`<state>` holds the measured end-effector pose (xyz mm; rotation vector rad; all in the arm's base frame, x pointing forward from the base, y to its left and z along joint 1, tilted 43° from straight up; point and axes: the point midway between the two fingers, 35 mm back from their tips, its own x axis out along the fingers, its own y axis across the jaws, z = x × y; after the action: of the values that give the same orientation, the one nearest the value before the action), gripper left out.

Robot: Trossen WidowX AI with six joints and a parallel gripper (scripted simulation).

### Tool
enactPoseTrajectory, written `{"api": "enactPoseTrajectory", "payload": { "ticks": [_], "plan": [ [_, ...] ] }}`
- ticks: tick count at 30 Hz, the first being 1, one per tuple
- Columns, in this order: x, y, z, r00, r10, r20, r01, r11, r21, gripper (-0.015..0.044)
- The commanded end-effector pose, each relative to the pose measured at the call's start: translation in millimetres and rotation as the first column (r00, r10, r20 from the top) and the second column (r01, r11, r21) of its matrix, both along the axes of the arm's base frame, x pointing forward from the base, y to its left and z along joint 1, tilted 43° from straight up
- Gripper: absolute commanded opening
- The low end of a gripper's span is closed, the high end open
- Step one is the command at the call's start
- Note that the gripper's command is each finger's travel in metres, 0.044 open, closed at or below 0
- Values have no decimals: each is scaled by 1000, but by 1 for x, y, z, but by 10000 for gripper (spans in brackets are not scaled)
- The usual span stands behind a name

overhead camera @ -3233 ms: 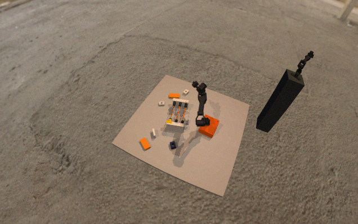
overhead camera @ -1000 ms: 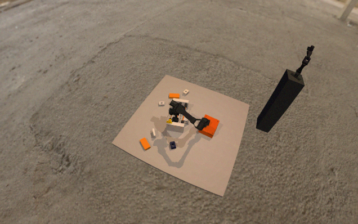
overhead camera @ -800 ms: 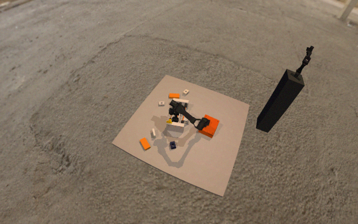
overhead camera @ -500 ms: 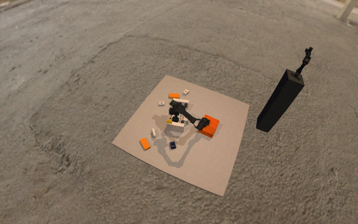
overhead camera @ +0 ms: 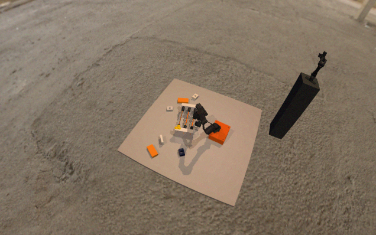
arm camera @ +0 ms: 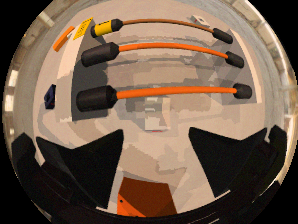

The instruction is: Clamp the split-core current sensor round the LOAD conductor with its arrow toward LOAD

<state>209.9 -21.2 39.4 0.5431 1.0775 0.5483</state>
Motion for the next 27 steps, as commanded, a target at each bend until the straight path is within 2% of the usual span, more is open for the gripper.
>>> {"api": "enactPoseTrajectory", "payload": {
  "ticks": [1,27],
  "plan": [
    [-12,2,-10,1000,2,-12,-2,1000,-2,326],
    [3,24,-36,1000,1,-14,-1,1000,-7,326]
  ]
}}
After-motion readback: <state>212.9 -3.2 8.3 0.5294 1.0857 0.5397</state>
